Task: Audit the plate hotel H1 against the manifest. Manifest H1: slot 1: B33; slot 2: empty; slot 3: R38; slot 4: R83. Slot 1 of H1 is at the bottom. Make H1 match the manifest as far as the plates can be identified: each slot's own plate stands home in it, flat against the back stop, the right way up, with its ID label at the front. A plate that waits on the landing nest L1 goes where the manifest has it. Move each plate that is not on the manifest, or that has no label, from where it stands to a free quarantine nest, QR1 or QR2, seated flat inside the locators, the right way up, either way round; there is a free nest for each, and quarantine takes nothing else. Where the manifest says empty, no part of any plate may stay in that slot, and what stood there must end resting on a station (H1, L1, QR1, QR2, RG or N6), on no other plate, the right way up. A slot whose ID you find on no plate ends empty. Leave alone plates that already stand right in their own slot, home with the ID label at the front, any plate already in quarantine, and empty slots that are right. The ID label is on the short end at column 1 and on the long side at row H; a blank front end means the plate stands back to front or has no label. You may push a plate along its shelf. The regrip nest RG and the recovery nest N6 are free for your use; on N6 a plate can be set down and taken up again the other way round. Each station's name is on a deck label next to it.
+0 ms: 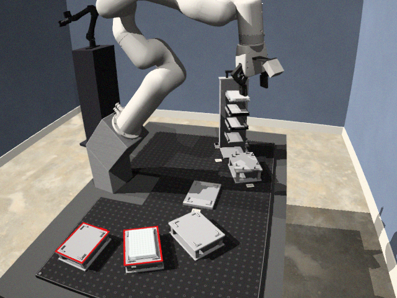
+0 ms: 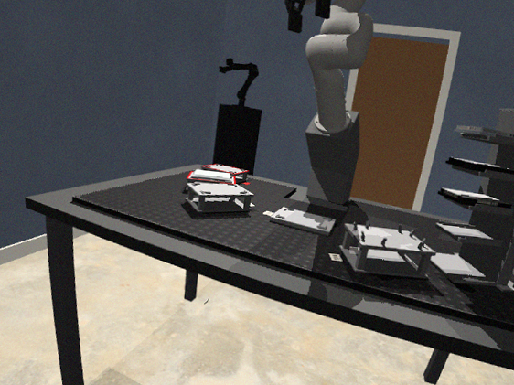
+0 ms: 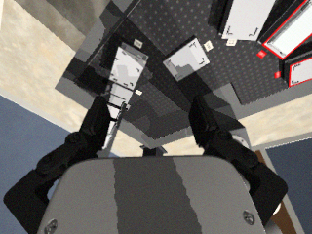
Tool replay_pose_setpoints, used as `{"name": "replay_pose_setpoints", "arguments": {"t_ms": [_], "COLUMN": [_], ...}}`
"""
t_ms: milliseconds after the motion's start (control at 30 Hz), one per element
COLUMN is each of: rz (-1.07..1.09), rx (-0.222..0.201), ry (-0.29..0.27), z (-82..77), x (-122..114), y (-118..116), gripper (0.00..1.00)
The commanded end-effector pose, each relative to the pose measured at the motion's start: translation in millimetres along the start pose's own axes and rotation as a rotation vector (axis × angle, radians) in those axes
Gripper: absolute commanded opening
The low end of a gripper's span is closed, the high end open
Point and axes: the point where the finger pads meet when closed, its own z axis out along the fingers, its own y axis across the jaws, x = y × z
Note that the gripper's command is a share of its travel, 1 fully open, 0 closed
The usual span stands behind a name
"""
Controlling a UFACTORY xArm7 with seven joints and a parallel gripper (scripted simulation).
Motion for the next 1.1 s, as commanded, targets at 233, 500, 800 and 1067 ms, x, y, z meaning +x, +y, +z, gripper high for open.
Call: {"name": "replay_pose_setpoints", "arguments": {"t_ms": [233,500,800,1067], "rz": [0.000,-0.261,-0.477,-0.740], "rx": [0.002,-0.055,-0.096,-0.138], "ry": [0.003,0.006,-0.002,-0.018], "z": [-2.0,26.9,53.7,75.9], "x": [0.7,12.5,18.5,20.3], "y": [-0.9,-2.2,-5.7,-10.4], "gripper": [1.00,1.00,1.00,1.00]}}
